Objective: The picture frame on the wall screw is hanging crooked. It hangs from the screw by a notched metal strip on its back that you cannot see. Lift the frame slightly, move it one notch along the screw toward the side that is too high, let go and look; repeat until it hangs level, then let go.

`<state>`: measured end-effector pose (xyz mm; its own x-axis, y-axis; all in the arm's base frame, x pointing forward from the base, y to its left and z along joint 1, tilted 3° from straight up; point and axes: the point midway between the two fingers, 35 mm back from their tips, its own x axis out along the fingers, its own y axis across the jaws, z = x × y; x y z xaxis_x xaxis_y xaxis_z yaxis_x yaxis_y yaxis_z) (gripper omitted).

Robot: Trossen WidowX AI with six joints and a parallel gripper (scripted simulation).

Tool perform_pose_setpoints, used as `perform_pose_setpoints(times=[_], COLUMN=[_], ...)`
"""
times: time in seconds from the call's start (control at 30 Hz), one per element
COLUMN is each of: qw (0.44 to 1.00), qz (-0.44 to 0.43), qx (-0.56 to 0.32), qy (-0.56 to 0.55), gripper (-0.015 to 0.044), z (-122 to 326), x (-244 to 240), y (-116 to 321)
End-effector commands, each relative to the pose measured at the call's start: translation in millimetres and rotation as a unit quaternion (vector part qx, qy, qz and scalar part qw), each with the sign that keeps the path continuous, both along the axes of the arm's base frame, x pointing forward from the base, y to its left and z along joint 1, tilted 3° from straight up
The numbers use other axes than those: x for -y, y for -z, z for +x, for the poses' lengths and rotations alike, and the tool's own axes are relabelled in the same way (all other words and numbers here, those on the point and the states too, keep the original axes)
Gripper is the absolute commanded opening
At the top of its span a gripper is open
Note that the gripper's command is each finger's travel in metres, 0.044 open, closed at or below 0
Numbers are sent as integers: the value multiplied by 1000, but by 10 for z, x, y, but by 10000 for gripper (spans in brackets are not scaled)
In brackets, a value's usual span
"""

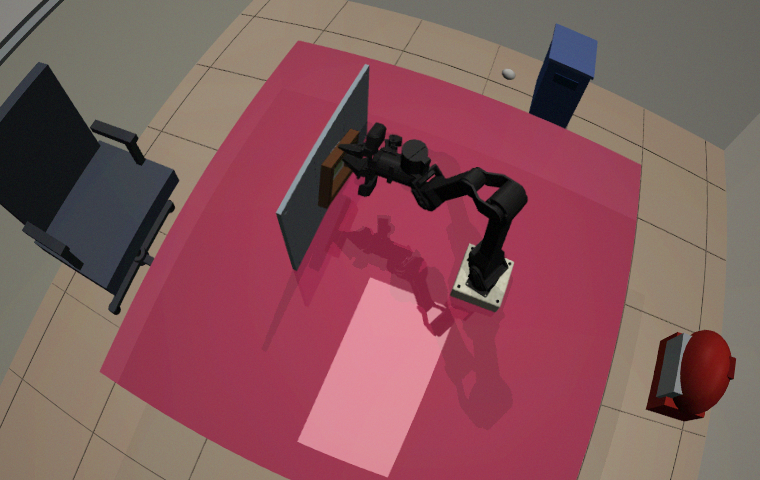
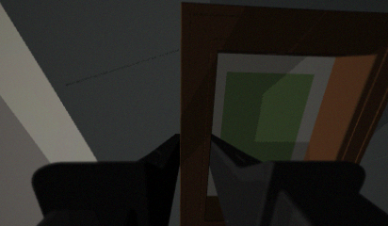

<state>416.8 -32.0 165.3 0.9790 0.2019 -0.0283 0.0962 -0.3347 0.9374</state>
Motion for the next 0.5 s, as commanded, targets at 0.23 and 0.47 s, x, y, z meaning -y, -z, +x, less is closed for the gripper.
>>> perform_pose_setpoints(times=[0.23, 0.47], qw=[1000, 1000], qz=[0, 0], qx=[10, 10], qy=[-1, -1], gripper=[0, 0], z=[1, 0], x=[-12, -19], y=[-70, -69])
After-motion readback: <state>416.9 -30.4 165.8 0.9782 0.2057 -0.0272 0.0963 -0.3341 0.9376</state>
